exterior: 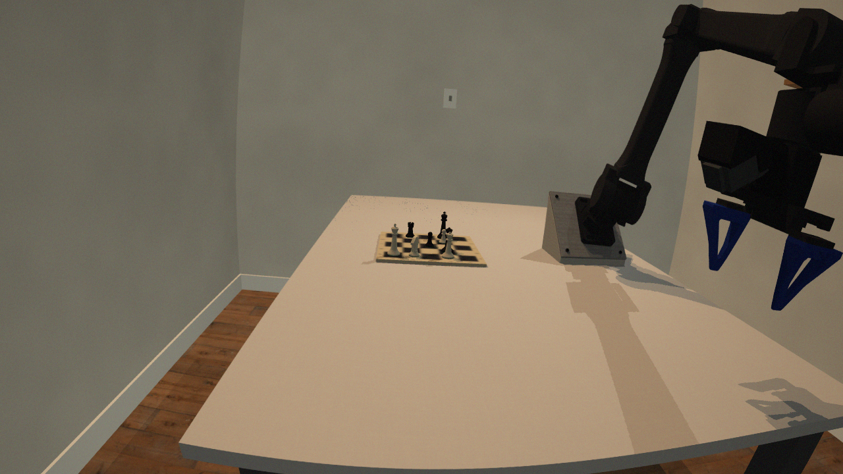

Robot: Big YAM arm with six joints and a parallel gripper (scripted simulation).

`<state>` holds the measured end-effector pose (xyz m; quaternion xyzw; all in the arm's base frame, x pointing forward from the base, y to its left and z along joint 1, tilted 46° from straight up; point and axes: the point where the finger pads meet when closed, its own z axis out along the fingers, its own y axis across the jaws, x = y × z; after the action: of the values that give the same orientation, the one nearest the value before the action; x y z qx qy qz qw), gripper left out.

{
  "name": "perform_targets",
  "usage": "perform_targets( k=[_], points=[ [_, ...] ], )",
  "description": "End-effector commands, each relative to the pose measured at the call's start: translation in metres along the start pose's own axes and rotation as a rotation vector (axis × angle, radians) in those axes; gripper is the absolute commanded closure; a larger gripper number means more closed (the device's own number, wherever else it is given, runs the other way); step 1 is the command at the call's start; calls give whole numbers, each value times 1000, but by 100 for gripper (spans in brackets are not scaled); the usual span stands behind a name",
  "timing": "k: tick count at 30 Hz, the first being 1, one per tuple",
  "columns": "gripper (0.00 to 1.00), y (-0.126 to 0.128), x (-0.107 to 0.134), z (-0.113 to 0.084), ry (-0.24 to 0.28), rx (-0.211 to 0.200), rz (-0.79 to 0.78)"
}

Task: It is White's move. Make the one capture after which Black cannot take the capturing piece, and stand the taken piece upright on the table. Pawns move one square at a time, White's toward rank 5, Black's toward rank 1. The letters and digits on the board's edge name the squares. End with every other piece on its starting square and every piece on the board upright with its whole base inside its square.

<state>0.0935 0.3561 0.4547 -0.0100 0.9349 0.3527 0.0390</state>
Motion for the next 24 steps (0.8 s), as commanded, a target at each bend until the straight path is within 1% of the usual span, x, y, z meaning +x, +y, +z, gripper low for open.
perform_targets(
  k=[1, 17, 18, 19, 22, 24],
  points=[
    [0, 2, 0, -5, -4, -11, -1],
    [0, 2, 0, -5, -4, -11, -1],
    [0, 11, -2, -18, -17, -43, -5],
    [0, 10, -3, -16, -18, -39, -6],
    [0, 1, -11, 2, -12, 5, -7],
    [0, -4, -17, 9, -12, 22, -18]
  ],
)
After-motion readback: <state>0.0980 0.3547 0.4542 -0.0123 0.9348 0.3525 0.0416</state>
